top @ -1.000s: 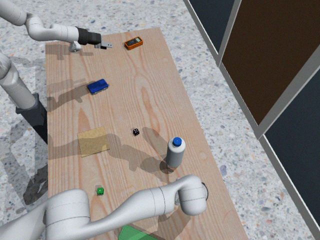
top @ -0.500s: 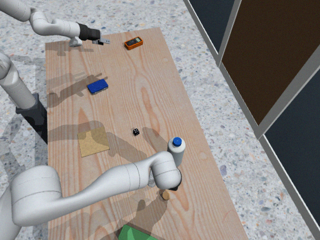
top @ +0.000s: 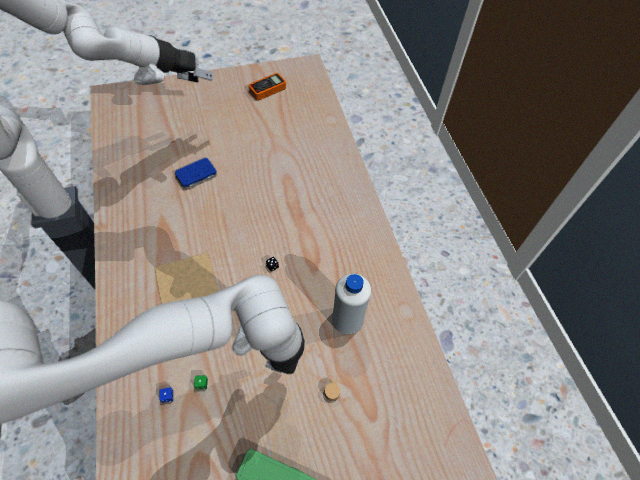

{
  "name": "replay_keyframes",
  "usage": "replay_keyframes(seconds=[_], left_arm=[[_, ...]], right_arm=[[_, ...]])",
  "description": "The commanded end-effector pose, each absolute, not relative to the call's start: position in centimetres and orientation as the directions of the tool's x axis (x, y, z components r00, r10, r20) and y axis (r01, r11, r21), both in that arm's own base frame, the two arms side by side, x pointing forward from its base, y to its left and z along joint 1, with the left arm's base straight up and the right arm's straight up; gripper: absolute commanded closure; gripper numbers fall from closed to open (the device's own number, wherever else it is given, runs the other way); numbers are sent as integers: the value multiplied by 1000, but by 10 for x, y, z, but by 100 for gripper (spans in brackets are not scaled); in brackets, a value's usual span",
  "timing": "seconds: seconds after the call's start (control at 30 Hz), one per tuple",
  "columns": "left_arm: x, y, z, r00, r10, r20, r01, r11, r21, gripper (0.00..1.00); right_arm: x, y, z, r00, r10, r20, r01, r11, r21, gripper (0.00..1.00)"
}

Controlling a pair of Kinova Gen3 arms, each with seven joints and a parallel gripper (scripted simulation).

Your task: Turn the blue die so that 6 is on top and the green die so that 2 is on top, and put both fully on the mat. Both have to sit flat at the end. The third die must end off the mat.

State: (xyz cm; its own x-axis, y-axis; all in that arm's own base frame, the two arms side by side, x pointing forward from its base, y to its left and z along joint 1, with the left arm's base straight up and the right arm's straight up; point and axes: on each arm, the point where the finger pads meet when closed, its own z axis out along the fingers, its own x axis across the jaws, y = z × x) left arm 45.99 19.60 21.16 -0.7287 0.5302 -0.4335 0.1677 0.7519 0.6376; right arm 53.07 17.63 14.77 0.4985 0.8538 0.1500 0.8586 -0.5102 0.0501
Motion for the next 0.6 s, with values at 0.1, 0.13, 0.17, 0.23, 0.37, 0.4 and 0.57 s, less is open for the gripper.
replay_keyframes(seconds=[0.1,0.13,0.17,0.23,0.37,0.4,0.57], left_arm=[[448,224,204,-770,501,-396,168,757,631,0],[447,228,203,-774,498,-391,169,758,631,0],[447,228,203,-774,498,-391,169,758,631,0],[442,236,201,-787,489,-377,170,759,628,0],[436,247,198,-802,476,-359,172,761,625,0],[434,250,197,-806,473,-355,173,762,624,0],[426,263,194,-824,458,-333,175,766,619,0]], right_arm=[[475,190,162,533,837,125,839,-542,49,0],[464,190,162,543,832,117,834,-550,45,0],[464,190,162,543,832,117,834,-550,45,0],[453,190,163,552,827,109,829,-558,41,0],[414,188,163,585,807,81,808,-588,28,0],[404,187,163,592,802,75,803,-595,26,0],[364,181,163,624,780,46,780,-625,15,0]])
